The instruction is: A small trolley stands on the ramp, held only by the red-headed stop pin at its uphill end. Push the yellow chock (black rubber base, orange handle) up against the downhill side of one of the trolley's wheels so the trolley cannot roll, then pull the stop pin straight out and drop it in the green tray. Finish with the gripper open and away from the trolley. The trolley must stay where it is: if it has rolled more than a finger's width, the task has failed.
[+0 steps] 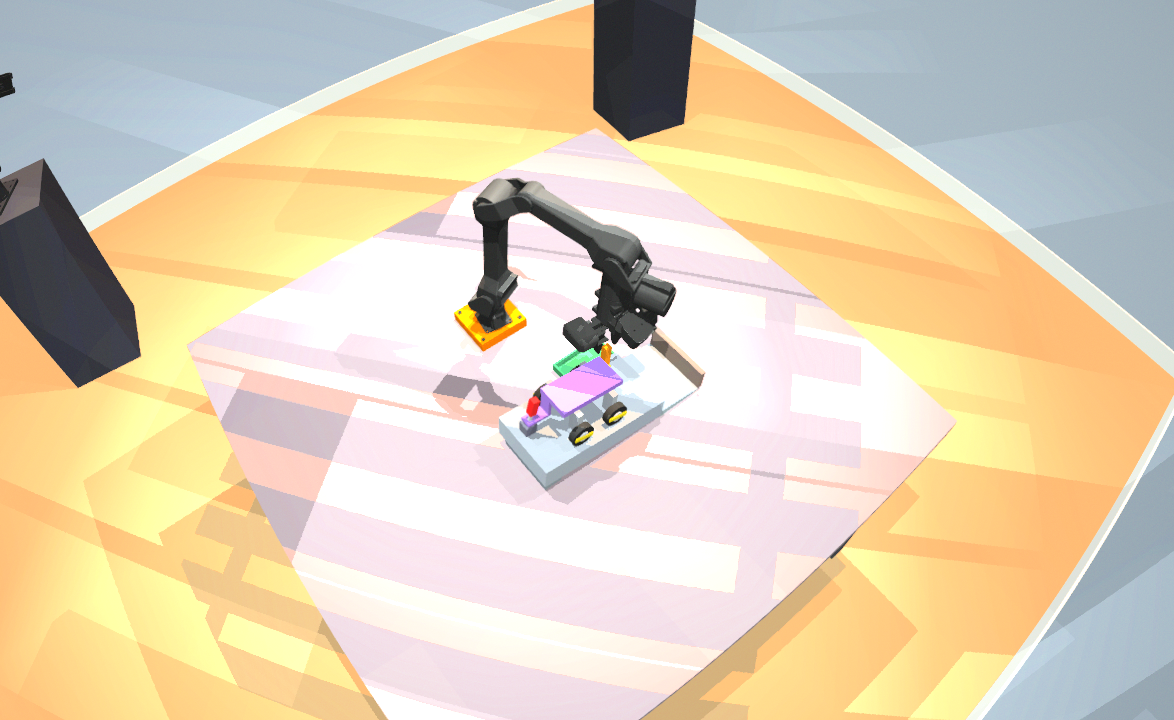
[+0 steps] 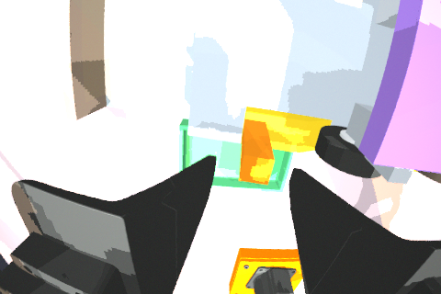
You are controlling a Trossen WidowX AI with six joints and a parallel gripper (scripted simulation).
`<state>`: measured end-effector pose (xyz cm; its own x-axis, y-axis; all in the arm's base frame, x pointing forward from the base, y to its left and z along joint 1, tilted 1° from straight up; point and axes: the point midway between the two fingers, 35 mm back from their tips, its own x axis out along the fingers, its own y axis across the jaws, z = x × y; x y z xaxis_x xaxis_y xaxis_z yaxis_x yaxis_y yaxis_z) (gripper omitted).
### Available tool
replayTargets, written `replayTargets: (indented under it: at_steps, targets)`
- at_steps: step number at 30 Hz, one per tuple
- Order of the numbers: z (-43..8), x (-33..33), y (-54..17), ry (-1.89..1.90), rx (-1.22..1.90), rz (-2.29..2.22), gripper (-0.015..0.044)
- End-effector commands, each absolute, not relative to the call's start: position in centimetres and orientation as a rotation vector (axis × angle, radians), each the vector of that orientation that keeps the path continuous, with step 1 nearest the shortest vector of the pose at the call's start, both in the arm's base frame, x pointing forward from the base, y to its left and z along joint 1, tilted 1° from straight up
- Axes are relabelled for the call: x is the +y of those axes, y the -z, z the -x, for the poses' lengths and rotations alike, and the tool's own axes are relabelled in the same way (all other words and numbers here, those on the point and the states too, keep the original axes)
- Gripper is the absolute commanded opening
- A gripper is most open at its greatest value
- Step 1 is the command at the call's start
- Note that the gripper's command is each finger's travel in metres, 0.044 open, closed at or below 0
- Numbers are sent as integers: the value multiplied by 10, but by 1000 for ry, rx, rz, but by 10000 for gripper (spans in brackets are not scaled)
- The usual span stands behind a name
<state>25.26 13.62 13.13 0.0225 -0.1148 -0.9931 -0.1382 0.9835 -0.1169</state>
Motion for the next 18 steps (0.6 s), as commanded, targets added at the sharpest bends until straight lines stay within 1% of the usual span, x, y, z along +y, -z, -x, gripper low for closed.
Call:
replayTargets:
  at_steps: [1, 7, 11, 15, 18]
  targets:
    - [-253, 138, -146, -16, 1538, 195, 190]
    - [-254, 139, -161, -16, 1538, 195, 190]
    - [-253, 139, -153, -21, 1545, 198, 295]
    - [-261, 137, -163, -43, 1481, 188, 190]
    - [-270, 136, -174, -98, 1416, 218, 190]
